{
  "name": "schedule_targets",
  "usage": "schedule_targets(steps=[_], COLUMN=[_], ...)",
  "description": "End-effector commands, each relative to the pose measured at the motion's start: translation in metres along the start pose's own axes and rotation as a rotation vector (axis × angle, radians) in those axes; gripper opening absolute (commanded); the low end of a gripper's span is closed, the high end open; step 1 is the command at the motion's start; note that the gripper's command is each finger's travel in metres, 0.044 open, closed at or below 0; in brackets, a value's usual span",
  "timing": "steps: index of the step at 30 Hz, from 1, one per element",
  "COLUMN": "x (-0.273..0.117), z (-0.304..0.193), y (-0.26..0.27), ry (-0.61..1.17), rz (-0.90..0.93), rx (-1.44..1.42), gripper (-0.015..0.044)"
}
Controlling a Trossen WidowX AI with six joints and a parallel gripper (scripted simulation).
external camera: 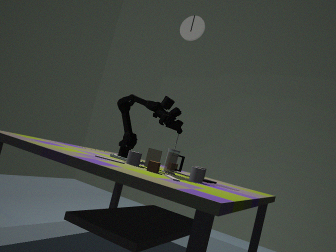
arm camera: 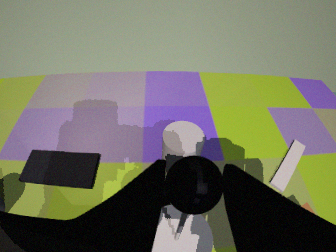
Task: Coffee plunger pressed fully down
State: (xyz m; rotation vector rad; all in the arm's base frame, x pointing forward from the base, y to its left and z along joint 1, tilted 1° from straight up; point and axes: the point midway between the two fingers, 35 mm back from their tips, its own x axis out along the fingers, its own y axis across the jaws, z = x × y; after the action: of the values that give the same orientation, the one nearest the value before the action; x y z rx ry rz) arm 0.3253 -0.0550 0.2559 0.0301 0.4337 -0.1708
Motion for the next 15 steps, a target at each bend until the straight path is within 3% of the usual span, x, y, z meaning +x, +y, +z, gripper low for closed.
schedule_targets(steps=[1,15], x=[0.009,0.022], z=[-0.02,-0.039], y=[0.0,0.0], ry=[0.042,0.042], rz=[0.0,0.0], rx=[0.001,0.001], gripper=[0.0111,0.0111])
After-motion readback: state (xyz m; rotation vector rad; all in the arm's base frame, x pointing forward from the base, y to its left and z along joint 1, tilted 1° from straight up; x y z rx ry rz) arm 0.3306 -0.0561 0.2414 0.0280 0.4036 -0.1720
